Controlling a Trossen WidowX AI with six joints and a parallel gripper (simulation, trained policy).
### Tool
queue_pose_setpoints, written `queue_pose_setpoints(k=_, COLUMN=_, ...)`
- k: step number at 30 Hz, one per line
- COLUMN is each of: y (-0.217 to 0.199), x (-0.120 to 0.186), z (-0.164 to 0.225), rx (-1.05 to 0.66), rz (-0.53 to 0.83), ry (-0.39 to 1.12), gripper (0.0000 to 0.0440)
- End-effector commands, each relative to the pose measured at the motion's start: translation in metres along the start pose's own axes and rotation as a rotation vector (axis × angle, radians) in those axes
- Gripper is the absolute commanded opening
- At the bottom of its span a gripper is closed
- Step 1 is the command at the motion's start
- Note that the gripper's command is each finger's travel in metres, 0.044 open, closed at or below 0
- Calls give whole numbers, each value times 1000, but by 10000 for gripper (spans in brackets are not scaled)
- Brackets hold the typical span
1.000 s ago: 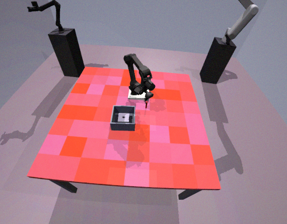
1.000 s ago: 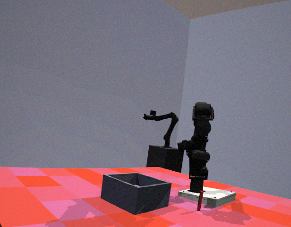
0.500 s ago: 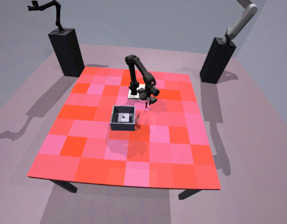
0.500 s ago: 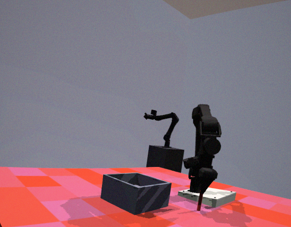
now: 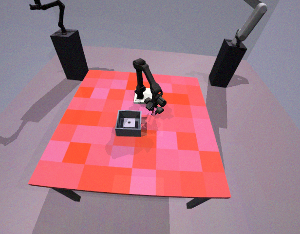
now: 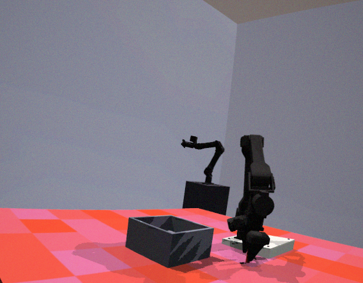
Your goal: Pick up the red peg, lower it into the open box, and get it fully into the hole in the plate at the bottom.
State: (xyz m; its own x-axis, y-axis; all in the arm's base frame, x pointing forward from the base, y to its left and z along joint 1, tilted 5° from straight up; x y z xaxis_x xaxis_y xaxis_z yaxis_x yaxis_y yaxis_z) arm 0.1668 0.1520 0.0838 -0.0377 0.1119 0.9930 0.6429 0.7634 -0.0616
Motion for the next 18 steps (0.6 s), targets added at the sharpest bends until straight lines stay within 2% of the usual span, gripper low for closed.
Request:
queue_pose_setpoints(k=1, y=-4, x=-13, z=2, rx=7, rz=33, ry=15, gripper=267)
queue_pose_setpoints(k=11, y=-9, x=-21, z=3, rx=10, rz=112, ry=29, gripper=15)
queue_pose_setpoints(k=12, y=-9, x=-21, z=3, rx=12, rz=121, ry=29, gripper=0)
queue_pose_setpoints(k=18, y=-4, x=1, z=-6, rx=35, rz=90, ry=-26, gripper=0)
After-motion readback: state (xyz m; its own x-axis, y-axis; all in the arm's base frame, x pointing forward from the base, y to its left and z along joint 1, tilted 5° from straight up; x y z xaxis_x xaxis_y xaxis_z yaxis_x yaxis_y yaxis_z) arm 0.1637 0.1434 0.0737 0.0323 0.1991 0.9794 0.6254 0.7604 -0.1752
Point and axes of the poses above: the point midway between the two fingers, 35 mm back from their tips, its own x axis back along the fingers, its own y axis across the jaws, z = x × y, the point moved 6 cm from there along x, back along the fingers, and after that the axes turned 1 degree about -x, right-handed, at the moved point
